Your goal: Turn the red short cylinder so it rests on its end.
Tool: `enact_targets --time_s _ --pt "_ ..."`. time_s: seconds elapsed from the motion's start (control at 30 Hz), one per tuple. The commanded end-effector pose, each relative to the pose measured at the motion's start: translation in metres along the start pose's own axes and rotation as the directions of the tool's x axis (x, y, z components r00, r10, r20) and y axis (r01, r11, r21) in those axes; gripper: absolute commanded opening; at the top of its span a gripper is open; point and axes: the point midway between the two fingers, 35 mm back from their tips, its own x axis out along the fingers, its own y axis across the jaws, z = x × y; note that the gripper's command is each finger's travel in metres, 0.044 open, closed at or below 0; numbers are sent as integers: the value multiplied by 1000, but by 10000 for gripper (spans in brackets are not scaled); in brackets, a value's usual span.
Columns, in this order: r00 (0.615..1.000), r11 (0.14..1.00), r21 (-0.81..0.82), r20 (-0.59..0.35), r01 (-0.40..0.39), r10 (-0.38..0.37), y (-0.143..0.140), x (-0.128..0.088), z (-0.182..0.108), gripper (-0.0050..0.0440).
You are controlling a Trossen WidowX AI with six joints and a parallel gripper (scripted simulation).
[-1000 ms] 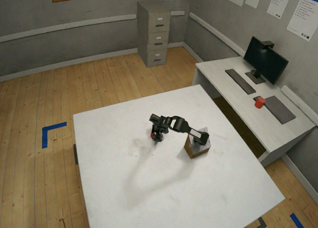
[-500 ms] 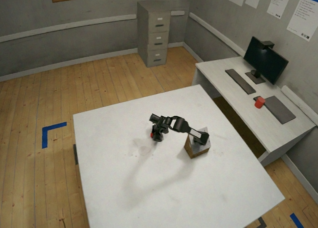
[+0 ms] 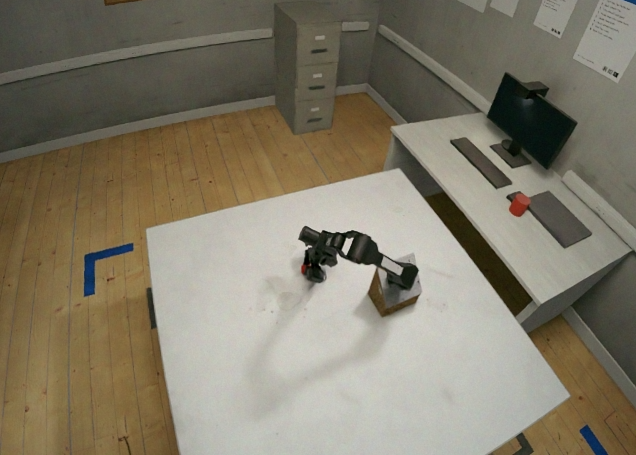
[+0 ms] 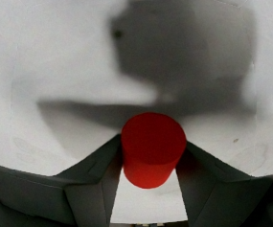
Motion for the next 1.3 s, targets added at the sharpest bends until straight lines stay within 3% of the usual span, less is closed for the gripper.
enact_targets --time_s 0.0,0.7,0.93,1.2,1.27 --pt "999 1000 -27 -32 -8 8 0 -10 -16 125" --pt "1000 998 -59 -13 21 -22 2 -13 -12 125" --pt "993 954 -277 1 114 -118 5 -13 -12 125" --pt "962 752 -609 76 254 -264 8 -12 -14 125" --pt "962 752 -609 76 254 -264 8 -12 -14 125"
